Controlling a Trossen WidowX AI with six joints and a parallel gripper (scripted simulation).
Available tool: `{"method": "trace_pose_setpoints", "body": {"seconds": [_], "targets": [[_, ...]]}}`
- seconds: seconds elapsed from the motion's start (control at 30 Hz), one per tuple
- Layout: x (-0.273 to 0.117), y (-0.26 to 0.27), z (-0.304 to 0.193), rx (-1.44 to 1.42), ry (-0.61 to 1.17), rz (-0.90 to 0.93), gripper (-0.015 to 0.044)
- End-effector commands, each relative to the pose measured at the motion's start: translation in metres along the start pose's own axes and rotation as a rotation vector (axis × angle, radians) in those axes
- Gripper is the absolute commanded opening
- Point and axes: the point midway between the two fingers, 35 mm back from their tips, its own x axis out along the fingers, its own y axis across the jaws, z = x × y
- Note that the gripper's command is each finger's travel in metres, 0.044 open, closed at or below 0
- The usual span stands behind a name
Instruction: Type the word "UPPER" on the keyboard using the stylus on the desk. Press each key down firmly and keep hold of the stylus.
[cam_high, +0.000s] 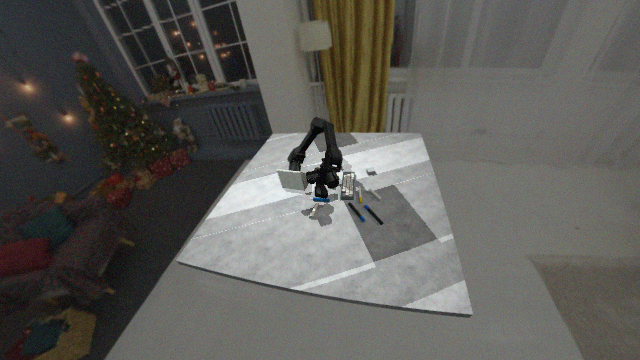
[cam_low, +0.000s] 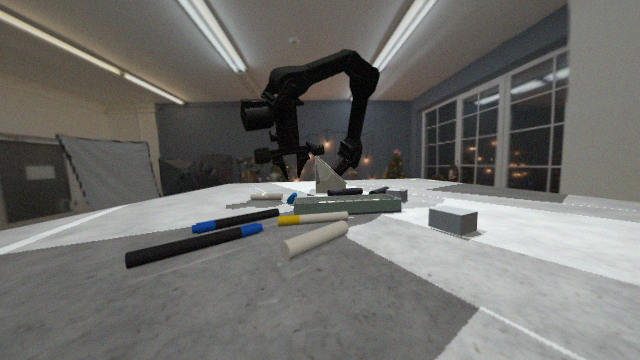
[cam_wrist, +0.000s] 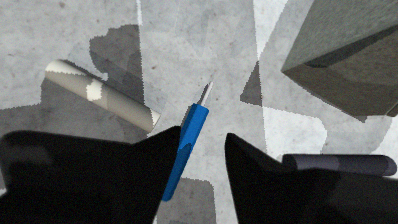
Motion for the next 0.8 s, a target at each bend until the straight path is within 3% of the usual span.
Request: {"method": "trace_pose_setpoints", "body": {"seconds": [0.0,0.77], "targets": [[-0.0029,0.0012,-0.003,0.312,-0.106,-0.001,0.015],[0.0055,0.0023,-0.0066,0.312,-0.106,-0.002,0.015]]}}
